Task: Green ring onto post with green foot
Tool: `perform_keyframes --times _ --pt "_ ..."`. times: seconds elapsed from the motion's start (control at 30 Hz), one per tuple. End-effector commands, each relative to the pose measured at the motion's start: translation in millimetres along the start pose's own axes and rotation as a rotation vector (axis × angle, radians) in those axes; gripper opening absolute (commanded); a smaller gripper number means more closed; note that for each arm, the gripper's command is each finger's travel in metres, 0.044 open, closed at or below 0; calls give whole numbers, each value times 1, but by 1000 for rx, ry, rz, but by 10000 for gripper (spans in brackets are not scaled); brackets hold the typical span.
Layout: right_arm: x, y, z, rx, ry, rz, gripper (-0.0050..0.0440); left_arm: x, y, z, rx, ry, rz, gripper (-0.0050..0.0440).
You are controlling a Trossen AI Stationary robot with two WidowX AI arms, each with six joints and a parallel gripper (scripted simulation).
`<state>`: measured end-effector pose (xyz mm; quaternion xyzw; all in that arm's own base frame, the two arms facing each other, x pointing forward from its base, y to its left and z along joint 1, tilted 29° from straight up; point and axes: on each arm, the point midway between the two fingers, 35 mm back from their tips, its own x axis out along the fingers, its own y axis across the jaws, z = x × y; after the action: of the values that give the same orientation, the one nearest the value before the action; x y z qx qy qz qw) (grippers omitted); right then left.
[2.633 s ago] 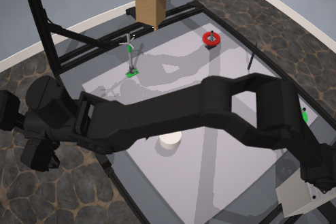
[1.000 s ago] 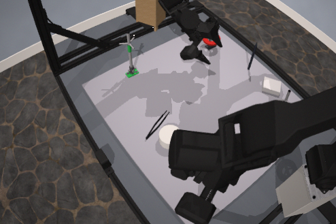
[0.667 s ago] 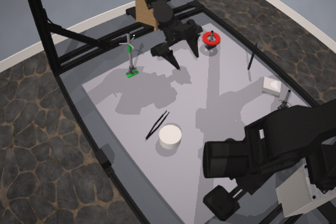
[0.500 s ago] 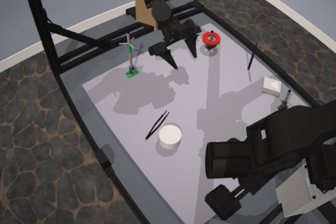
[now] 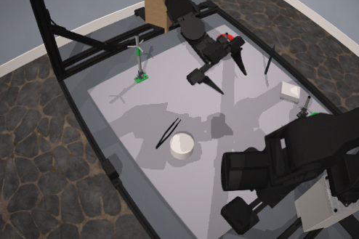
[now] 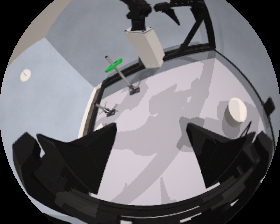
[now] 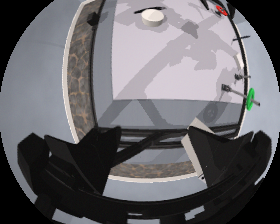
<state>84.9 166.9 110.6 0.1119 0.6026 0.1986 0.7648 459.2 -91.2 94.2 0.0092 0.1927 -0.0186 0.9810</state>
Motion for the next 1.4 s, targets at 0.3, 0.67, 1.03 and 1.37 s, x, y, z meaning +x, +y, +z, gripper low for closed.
perform_keyframes --times 0.3,0.67,1.03,1.37 --pt "0 -1 0 5 -3 -6 400 68 61 108 474 -10 311 400" --pt "0 -1 0 5 -3 -6 400 84 113 187 828 100 547 400" --pt "0 -1 0 5 -3 -6 400 84 122 198 883 129 583 400" --pt "0 -1 0 5 -3 -6 400 126 90 147 883 129 583 400"
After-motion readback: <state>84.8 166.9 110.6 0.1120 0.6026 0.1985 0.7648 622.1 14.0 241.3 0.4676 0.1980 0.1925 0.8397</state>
